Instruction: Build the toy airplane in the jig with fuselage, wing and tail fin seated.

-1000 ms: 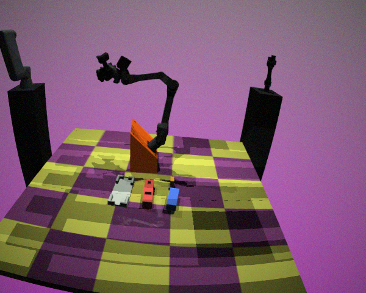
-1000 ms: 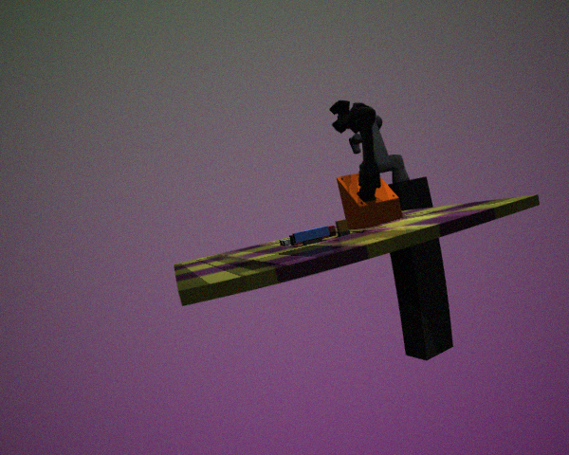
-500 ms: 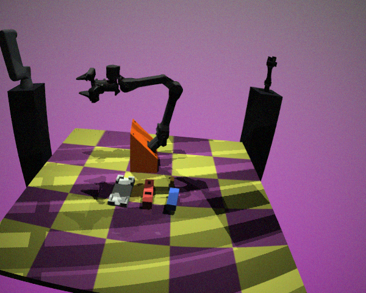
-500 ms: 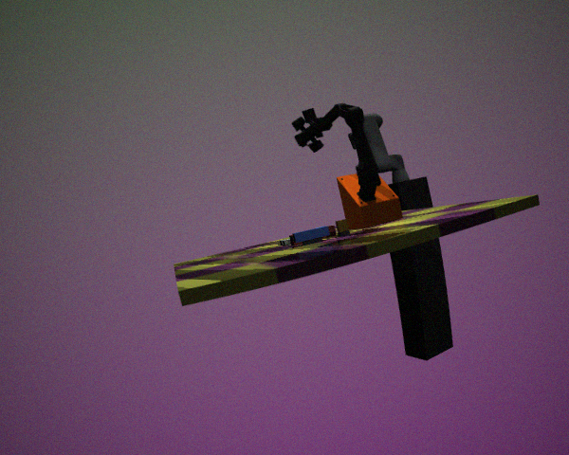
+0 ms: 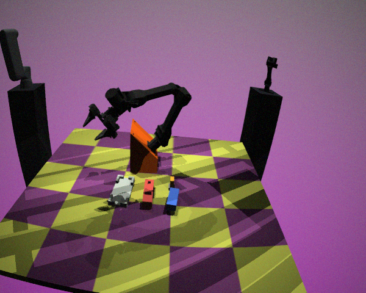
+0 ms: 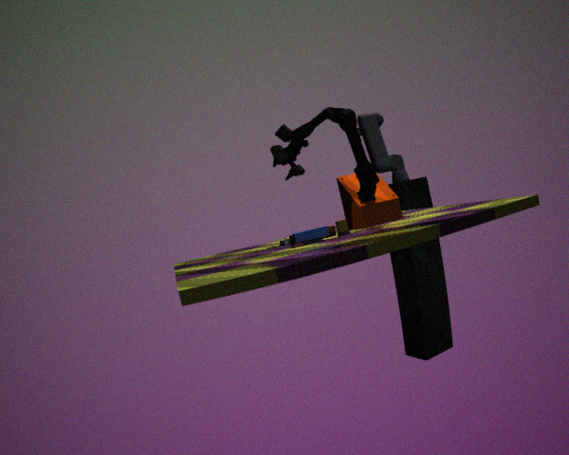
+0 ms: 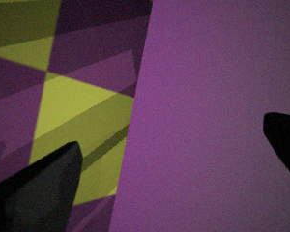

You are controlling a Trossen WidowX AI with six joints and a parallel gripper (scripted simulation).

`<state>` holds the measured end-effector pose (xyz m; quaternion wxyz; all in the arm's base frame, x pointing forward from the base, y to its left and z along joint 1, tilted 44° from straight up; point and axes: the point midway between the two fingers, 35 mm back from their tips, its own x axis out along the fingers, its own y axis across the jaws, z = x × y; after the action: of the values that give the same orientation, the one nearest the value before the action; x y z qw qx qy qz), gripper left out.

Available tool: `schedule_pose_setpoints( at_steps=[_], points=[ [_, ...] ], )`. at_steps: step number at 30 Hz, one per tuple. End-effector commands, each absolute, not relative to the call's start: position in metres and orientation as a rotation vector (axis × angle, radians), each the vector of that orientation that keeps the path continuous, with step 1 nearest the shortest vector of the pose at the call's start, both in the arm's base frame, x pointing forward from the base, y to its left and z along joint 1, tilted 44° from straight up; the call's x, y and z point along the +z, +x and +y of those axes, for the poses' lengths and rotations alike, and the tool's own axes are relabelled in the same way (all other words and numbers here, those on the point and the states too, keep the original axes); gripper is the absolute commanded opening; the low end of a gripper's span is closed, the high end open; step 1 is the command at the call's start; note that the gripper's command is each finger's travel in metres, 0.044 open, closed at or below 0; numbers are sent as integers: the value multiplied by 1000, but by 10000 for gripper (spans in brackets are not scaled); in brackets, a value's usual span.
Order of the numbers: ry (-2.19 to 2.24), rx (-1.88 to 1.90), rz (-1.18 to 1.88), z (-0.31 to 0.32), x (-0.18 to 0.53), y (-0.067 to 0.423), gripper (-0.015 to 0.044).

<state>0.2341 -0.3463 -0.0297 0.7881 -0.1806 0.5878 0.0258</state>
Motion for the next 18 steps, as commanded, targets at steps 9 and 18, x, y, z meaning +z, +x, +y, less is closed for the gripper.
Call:
schedule_pose_setpoints(
  at_steps=[9,18],
  points=[
    [249,394,1293,-153,-17,288,440],
    [669,521,1492,-41,16,280,440]
  ],
)
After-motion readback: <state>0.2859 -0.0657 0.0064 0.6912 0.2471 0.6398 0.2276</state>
